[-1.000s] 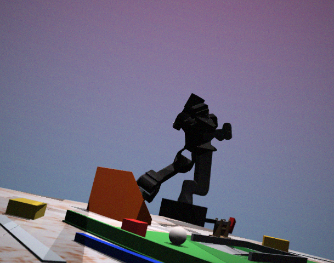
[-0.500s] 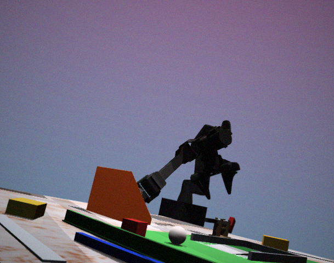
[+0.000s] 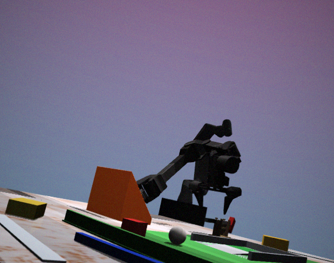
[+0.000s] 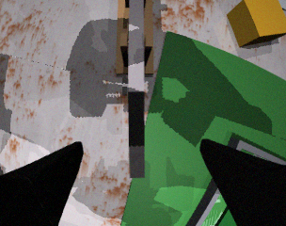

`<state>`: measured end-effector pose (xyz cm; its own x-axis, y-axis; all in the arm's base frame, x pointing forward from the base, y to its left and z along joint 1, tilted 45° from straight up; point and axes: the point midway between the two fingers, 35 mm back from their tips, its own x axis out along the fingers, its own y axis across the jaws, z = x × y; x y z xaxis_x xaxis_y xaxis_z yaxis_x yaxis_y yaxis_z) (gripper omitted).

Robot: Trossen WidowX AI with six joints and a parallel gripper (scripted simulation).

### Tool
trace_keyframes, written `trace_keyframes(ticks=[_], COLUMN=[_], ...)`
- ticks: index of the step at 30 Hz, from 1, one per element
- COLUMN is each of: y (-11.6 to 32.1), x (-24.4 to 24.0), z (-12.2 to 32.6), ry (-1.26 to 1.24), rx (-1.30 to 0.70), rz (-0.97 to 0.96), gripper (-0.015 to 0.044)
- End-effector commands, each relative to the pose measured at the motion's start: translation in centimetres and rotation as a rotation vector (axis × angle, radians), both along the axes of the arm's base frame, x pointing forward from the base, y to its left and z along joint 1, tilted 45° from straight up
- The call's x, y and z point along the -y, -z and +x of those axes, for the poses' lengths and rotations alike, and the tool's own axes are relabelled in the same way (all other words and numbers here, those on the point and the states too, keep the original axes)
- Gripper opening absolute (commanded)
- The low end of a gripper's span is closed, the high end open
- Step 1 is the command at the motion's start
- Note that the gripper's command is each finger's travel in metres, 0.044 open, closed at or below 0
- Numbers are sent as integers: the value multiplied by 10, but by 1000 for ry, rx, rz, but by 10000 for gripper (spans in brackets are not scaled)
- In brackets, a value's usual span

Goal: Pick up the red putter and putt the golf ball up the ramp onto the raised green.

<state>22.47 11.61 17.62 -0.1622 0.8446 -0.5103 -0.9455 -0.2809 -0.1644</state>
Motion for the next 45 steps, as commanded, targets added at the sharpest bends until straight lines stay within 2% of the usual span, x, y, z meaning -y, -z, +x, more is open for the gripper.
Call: trace_keyframes(ticks=[1,31,45], y=[8,45,43], x=[-9,-45,-42], z=[-4,-10,-9], ry=[-6,-6,-7], rx=[-5,-5,-1], rz=[2,5,1], gripper=[440,440,72])
